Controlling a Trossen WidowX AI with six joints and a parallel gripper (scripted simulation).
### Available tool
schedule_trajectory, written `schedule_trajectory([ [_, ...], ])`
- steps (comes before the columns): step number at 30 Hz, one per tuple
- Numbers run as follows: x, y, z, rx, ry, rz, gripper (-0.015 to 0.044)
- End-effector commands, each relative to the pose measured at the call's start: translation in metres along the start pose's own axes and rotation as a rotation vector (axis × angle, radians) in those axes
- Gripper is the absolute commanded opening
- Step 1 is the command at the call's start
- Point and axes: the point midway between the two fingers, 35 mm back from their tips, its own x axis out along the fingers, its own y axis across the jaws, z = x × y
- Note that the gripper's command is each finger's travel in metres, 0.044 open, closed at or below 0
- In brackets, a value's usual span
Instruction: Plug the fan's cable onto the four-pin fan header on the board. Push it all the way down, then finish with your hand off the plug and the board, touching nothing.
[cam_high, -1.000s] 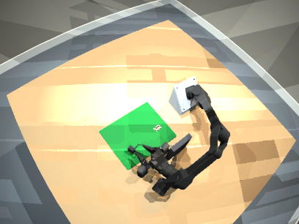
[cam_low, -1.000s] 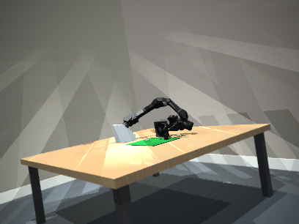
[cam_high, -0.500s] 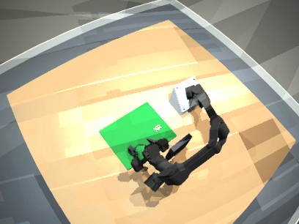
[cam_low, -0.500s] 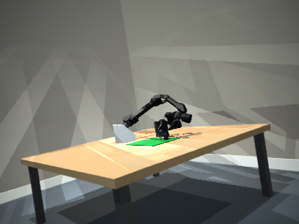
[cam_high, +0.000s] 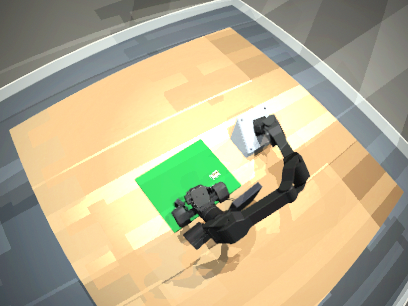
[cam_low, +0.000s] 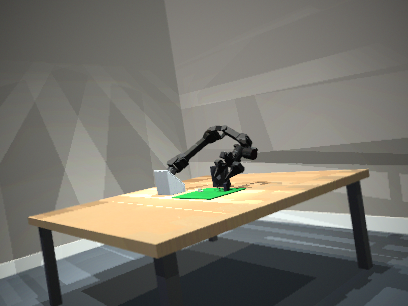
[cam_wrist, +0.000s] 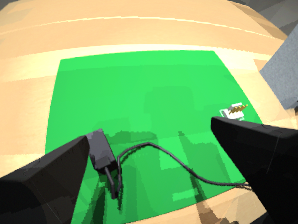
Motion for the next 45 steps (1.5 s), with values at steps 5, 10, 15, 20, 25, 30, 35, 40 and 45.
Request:
schedule_trajectory([
  [5, -0.006, 0.001, 0.007, -0.001, 0.187, -0.023, 0.044],
  [10, -0.01, 0.002, 0.011, 0.0, 0.295, -0.026, 0.044],
  [15, -0.015, 0.003, 0.015, 0.001, 0.403, -0.019, 0.044],
  [20, -0.022, 0.004, 0.021, 0.004, 0.511, -0.002, 0.044],
  [25, -0.031, 0.007, 0.027, 0.009, 0.617, 0.027, 0.044],
  [30, -0.041, 0.009, 0.034, 0.014, 0.721, 0.065, 0.044],
  [35, -0.051, 0.012, 0.043, 0.02, 0.819, 0.112, 0.044],
  [40, -0.048, 0.01, 0.042, 0.026, 0.81, 0.1, 0.044],
  [45, -0.048, 0.013, 0.049, 0.004, 0.811, 0.115, 0.044],
])
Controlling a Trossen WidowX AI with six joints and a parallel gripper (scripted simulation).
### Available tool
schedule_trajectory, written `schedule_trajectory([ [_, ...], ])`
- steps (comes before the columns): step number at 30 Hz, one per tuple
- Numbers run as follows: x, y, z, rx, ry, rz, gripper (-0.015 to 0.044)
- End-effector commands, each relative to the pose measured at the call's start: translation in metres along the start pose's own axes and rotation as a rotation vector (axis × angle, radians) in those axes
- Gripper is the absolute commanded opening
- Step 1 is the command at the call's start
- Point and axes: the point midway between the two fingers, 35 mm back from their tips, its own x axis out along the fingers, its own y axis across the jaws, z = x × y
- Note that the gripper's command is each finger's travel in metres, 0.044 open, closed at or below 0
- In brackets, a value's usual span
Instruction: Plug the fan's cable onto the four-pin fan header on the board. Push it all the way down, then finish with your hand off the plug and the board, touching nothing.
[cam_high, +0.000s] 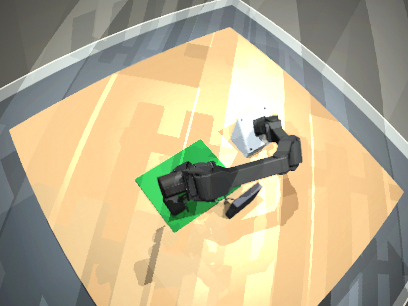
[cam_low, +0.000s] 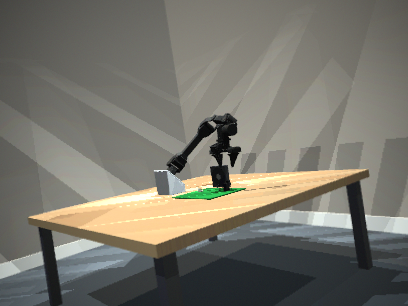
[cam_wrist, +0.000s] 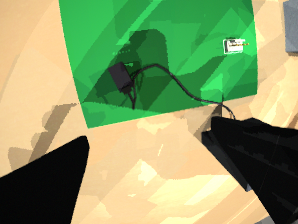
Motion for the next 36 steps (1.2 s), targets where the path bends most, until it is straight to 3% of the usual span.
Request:
schedule_trajectory([
  [1, -0.01, 0.006, 0.011, -0.051, -0.001, 0.009, 0.044],
  [6, -0.044, 0.019, 0.045, -0.225, 0.014, 0.046, 0.044],
  [15, -0.045, 0.019, 0.046, -0.231, 0.015, 0.047, 0.044],
  [19, -0.024, 0.023, 0.046, -0.252, 0.017, 0.045, 0.044],
  [26, 0.052, 0.023, 0.042, -0.326, 0.032, 0.033, 0.044],
  [36, 0.058, 0.023, 0.042, -0.328, 0.033, 0.033, 0.044],
])
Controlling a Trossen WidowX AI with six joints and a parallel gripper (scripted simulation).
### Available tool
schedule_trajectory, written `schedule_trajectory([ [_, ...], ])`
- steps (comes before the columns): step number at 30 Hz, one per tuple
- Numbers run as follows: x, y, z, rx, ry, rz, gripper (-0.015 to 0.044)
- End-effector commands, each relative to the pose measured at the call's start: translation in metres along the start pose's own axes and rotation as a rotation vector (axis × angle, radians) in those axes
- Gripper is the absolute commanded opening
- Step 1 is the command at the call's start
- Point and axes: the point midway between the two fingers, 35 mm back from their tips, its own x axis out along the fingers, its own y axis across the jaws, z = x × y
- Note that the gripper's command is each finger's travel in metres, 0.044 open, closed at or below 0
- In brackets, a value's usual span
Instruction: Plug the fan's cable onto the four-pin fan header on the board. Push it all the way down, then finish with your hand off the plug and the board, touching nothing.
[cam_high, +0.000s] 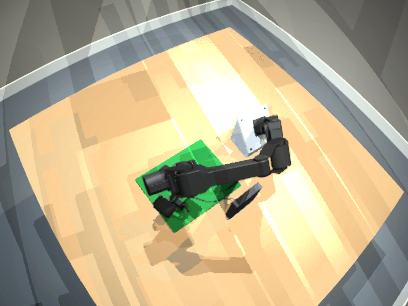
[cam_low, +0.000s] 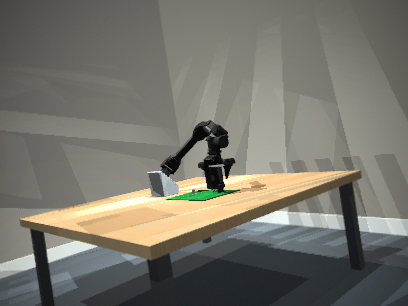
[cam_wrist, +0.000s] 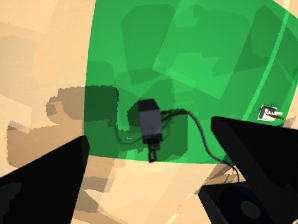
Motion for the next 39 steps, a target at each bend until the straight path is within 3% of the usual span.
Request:
schedule_trajectory([
  [1, 0.007, -0.002, 0.0, 0.006, 0.006, 0.0, 0.044],
  [35, 0.052, -0.002, -0.001, 0.006, 0.008, 0.001, 0.044],
  [39, 0.049, 0.0, -0.001, -0.001, 0.002, 0.003, 0.0335],
])
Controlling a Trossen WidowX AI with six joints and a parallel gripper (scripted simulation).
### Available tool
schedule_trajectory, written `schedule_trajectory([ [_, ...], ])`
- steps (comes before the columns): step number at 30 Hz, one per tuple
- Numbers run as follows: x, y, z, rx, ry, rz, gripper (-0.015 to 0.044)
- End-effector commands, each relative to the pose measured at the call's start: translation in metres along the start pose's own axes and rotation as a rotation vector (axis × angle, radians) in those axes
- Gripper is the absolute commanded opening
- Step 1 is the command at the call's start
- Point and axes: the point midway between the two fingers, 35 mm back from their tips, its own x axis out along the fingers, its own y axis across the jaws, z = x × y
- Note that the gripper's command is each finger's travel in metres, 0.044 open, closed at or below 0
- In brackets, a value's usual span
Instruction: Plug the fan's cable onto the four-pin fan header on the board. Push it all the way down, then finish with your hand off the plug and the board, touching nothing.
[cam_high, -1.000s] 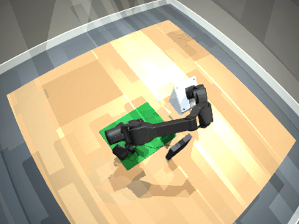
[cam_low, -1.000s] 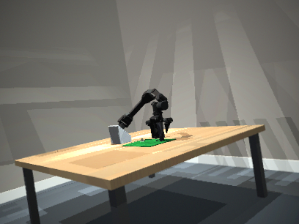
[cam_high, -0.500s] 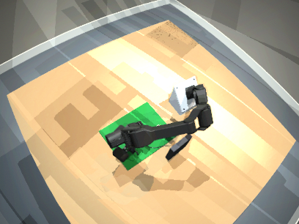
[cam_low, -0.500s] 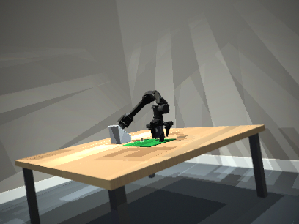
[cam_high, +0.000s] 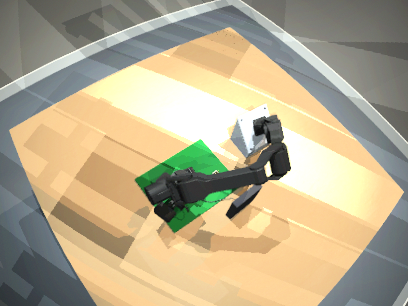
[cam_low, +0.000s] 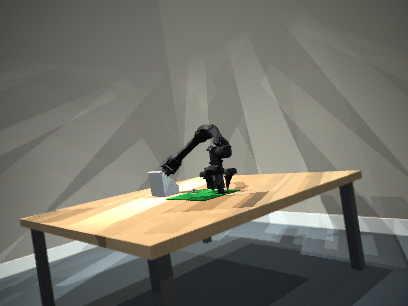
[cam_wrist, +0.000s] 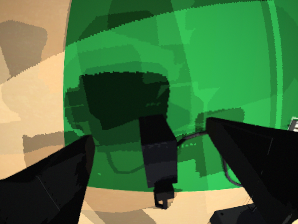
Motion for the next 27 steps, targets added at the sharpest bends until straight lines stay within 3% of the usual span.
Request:
schedule_trajectory([
  [1, 0.0, 0.0, 0.0, 0.0, 0.0, 0.0, 0.0309],
  [13, 0.0, 0.0, 0.0, 0.0, 0.0, 0.0, 0.0],
  [17, -0.003, 0.0, 0.0, 0.0, 0.0, 0.0, 0.0],
  [21, -0.047, 0.0, 0.001, 0.006, 0.003, -0.003, 0.0],
  [27, -0.049, -0.001, 0.001, 0.007, 0.004, -0.003, 0.0],
])
